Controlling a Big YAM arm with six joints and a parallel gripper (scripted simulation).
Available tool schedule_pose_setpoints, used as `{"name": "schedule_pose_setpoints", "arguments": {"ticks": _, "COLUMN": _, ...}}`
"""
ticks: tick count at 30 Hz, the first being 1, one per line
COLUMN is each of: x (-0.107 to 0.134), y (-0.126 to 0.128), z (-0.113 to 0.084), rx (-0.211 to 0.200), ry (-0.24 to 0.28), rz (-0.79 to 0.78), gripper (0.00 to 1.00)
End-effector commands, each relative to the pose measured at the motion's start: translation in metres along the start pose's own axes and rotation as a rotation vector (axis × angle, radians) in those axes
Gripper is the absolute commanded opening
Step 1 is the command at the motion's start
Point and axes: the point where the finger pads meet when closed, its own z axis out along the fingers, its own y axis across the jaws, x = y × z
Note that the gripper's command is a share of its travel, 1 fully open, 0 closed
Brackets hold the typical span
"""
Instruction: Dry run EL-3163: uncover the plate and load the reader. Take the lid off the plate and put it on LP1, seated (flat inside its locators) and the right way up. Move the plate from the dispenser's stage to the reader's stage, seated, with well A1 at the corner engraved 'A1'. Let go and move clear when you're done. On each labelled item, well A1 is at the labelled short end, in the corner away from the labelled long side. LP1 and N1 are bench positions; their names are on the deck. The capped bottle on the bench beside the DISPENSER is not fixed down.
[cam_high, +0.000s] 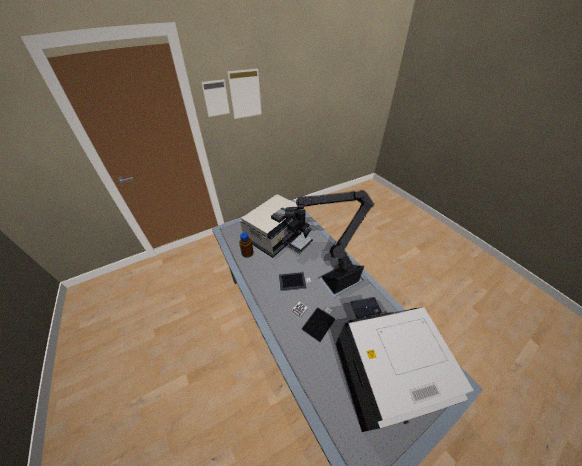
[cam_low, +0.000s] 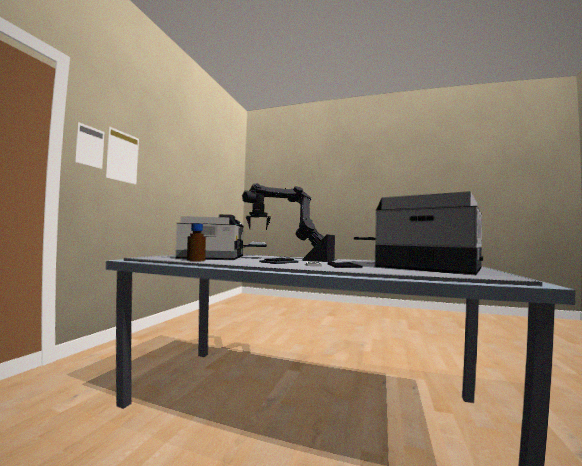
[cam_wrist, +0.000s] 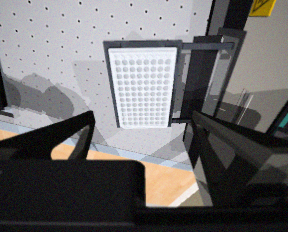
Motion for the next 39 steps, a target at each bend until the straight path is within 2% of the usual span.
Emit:
{"name": "schedule_pose_setpoints", "arguments": {"ticks": 1, "x": 0.002, "y": -0.01, "z": -0.006, "rx": 0.026, "ry": -0.018, "rz": 0.034, "gripper": 1.0}}
{"name": "schedule_pose_setpoints", "arguments": {"ticks": 4, "x": 0.007, "y": -0.005, "z": -0.002, "rx": 0.014, "ry": 0.002, "rz": 0.017, "gripper": 1.0}}
{"name": "schedule_pose_setpoints", "arguments": {"ticks": 11, "x": 0.005, "y": 0.0, "z": 0.004, "rx": 0.005, "ry": -0.001, "rz": 0.006, "gripper": 1.0}}
{"name": "schedule_pose_setpoints", "arguments": {"ticks": 16, "x": 0.006, "y": -0.009, "z": 0.0, "rx": 0.022, "ry": -0.004, "rz": 0.018, "gripper": 1.0}}
{"name": "schedule_pose_setpoints", "arguments": {"ticks": 24, "x": 0.006, "y": -0.002, "z": 0.008, "rx": 0.011, "ry": -0.001, "rz": 0.006, "gripper": 1.0}}
{"name": "schedule_pose_setpoints", "arguments": {"ticks": 30, "x": 0.005, "y": -0.005, "z": 0.001, "rx": 0.013, "ry": -0.014, "rz": 0.01, "gripper": 1.0}}
{"name": "schedule_pose_setpoints", "arguments": {"ticks": 39, "x": 0.009, "y": -0.001, "z": 0.013, "rx": 0.012, "ry": 0.007, "rz": 0.01, "gripper": 1.0}}
